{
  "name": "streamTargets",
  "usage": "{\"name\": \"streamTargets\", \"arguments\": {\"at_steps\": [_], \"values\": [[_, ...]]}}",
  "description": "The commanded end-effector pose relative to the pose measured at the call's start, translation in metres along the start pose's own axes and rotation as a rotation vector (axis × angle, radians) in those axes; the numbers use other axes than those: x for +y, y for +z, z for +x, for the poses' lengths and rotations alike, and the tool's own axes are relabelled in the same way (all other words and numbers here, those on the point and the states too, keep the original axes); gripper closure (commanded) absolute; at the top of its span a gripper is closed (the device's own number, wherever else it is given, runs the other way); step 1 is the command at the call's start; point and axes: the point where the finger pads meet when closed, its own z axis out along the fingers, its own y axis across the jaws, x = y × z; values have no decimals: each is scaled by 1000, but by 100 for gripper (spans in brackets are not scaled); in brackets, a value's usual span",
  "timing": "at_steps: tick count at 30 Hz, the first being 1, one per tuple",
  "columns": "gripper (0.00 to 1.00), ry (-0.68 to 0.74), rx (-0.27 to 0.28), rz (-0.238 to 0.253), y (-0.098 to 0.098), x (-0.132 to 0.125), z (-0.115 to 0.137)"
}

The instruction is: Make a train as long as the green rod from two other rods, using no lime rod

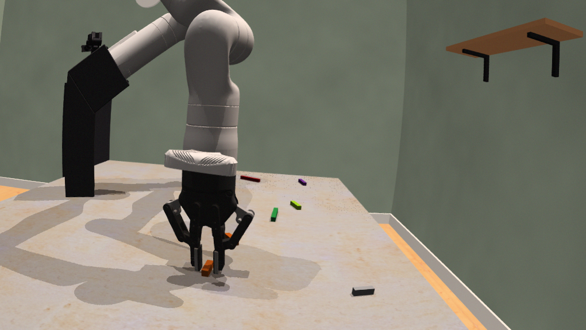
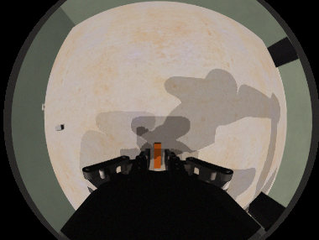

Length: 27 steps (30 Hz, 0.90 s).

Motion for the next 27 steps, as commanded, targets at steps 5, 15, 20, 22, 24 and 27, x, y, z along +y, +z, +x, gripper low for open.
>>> {"name": "streamTargets", "arguments": {"at_steps": [5, 15, 20, 22, 24, 27], "values": [[76, 0, 2, 1, -1, 0, 1], [76, 0, 2, 1, -19, 0, 1], [76, 0, 2, 1, -33, 0, 1], [76, 0, 2, 1, -44, 0, 1], [76, 0, 2, 1, -55, 0, 1], [76, 0, 2, 1, -71, 0, 1]]}}
